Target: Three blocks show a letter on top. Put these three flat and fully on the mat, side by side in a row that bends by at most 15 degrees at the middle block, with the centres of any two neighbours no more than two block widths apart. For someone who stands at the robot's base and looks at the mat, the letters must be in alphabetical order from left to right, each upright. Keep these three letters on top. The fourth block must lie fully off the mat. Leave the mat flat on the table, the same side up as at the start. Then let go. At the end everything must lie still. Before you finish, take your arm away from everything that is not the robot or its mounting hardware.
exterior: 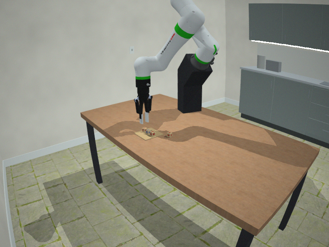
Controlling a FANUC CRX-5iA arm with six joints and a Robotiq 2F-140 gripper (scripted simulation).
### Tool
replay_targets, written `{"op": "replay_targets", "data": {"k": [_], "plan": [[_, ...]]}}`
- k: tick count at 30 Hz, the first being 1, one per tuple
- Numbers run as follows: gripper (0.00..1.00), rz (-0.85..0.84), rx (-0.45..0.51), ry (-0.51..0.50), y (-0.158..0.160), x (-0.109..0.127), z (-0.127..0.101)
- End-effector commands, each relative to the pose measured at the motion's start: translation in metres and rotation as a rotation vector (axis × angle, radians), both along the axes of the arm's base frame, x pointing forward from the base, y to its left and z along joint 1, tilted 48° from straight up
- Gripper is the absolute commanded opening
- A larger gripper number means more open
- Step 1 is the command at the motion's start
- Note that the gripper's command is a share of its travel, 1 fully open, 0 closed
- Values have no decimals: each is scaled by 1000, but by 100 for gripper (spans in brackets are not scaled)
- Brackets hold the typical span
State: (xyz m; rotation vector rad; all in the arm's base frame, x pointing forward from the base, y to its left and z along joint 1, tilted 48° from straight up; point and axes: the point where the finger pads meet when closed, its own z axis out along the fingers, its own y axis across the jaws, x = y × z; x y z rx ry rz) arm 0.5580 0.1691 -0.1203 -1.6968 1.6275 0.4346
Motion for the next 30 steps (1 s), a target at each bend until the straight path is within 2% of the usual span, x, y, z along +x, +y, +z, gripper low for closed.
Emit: {"op": "replay_targets", "data": {"k": [1, 10, 11, 30], "plan": [[25, 3, 1, 3, -15, -5, 15], [25, 3, 1, 3, -21, -7, 20], [100, 3, 1, 3, -21, -7, 20], [100, 3, 1, 3, -21, -7, 20]]}}
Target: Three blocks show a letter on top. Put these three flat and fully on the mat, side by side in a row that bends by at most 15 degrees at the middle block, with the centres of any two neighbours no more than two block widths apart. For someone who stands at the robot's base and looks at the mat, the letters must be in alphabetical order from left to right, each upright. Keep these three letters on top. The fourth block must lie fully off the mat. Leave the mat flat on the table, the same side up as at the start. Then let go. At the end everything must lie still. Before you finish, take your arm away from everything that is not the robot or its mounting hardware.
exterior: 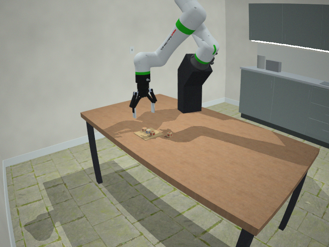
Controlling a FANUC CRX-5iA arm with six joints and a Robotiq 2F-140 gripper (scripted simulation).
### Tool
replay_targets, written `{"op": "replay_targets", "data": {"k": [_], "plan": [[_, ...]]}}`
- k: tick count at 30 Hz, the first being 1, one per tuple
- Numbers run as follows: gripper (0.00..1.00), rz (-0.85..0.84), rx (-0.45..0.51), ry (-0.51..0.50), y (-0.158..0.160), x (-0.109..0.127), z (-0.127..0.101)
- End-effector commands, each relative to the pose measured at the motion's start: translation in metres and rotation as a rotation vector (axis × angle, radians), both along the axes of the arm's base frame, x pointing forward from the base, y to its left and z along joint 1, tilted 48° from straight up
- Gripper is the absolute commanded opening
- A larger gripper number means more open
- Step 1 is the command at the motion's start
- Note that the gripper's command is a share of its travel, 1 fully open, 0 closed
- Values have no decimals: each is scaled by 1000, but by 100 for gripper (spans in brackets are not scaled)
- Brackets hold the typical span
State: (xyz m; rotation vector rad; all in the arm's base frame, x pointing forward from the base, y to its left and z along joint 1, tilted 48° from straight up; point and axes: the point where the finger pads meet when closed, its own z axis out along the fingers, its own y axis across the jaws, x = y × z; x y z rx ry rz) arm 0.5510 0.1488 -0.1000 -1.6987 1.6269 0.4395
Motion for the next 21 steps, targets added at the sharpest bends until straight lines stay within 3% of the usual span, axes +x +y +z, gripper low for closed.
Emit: {"op": "replay_targets", "data": {"k": [1, 10, 21], "plan": [[100, 0, 0, 0, 0, 0, 0], [100, 0, 0, 0, -6, -2, 6], [100, 0, 0, 0, -37, -12, 35]]}}
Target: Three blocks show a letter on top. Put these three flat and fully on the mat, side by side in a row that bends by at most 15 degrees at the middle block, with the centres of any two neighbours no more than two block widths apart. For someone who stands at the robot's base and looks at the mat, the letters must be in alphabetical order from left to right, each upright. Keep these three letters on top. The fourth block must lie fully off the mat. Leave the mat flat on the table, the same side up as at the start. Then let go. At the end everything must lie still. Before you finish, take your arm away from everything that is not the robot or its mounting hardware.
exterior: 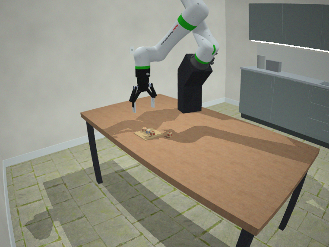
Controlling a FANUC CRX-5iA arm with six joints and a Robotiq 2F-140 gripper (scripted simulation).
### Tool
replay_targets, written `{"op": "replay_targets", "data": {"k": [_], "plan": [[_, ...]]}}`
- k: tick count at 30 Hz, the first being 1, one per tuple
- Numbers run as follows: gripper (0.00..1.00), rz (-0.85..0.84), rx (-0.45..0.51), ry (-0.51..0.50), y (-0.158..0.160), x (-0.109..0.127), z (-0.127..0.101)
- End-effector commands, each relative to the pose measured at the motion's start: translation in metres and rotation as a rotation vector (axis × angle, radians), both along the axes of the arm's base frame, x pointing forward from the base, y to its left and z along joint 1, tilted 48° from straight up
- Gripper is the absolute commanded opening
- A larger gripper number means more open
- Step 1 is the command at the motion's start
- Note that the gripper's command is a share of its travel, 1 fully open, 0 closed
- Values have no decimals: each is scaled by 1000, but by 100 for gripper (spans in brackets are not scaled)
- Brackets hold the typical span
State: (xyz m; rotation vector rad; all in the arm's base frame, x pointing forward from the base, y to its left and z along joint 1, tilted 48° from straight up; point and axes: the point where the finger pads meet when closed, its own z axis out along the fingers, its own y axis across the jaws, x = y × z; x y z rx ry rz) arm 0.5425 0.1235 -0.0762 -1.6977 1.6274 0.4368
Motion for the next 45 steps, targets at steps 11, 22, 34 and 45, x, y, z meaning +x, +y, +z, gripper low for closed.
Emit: {"op": "replay_targets", "data": {"k": [11, 22, 34, 45], "plan": [[100, 1, 0, 1, -25, -8, 24], [100, 1, 0, 1, -25, -8, 25], [100, 1, 0, 1, -25, -8, 25], [100, 1, 0, 1, -25, -8, 25]]}}
